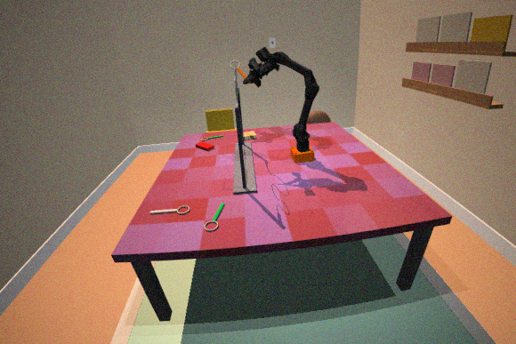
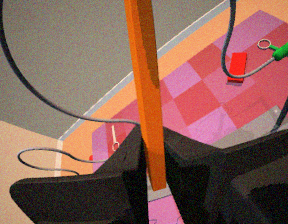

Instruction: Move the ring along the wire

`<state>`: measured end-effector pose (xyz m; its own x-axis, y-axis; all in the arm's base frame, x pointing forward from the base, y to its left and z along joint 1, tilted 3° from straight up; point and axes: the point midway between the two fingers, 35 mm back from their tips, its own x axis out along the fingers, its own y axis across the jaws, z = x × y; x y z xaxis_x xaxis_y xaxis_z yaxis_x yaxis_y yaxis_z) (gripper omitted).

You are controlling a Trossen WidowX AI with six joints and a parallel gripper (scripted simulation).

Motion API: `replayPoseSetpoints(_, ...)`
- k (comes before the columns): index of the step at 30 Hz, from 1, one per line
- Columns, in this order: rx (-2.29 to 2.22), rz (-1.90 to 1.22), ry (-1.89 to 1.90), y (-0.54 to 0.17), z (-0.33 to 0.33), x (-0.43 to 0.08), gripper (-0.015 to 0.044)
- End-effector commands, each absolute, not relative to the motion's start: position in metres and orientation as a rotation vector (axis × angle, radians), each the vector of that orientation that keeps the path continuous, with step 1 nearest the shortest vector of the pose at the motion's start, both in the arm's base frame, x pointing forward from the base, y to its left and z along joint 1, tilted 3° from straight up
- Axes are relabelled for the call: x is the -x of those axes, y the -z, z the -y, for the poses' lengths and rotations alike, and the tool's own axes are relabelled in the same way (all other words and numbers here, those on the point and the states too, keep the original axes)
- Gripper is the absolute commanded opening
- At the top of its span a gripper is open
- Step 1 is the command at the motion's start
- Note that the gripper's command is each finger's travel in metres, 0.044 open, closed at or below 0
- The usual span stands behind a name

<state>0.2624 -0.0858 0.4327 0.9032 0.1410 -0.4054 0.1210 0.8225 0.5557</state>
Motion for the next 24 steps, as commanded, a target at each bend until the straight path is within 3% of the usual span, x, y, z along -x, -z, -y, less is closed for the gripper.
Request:
replayPoseSetpoints(1, -0.561, -0.452, 0.003, -0.4332, 0.086, -0.2616, -0.015)
replayPoseSetpoints(24, -0.281, -0.466, 0.107, -0.4299, 0.0926, -0.2611, -0.015)
